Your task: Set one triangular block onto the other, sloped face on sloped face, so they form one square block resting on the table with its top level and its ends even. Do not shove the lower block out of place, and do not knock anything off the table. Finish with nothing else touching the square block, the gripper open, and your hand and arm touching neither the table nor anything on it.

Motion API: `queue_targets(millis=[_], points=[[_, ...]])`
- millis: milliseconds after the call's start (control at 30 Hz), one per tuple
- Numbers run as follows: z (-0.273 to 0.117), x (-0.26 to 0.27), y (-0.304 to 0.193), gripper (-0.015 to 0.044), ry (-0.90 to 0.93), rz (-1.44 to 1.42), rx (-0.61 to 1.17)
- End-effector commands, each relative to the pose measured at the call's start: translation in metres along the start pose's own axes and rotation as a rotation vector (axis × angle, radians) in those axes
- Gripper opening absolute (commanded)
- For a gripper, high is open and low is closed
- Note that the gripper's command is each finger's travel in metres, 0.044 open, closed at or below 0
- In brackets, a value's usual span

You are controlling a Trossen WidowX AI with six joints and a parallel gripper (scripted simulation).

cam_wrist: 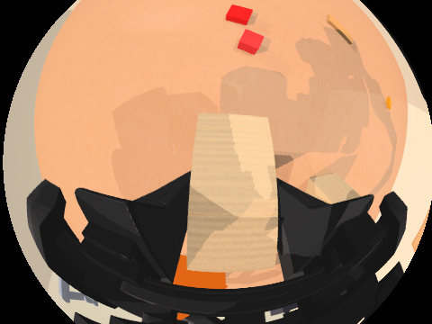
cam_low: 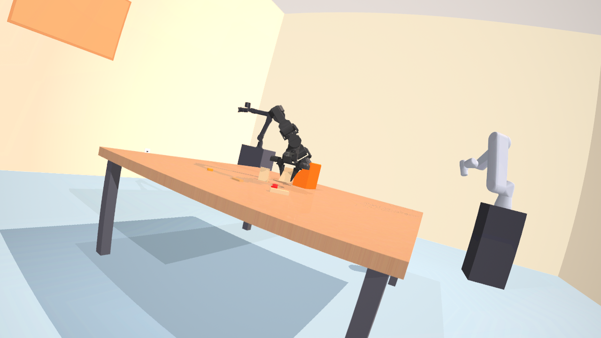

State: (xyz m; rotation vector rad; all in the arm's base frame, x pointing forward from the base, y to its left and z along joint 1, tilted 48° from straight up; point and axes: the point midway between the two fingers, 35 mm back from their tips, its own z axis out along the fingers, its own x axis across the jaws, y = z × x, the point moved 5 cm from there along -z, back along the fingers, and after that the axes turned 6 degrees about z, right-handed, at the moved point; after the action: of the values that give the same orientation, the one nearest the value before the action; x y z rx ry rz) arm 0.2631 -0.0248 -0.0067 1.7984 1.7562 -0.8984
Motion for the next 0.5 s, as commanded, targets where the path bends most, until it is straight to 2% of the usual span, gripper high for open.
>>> queue_targets(millis=[0,467], points=[[0.0002,0.0003,-0.0002,0.0000,0.001,-0.082,0.000],[0.0002,0.0004,-0.0003,0.0000,0.004,-0.454,0.000]])
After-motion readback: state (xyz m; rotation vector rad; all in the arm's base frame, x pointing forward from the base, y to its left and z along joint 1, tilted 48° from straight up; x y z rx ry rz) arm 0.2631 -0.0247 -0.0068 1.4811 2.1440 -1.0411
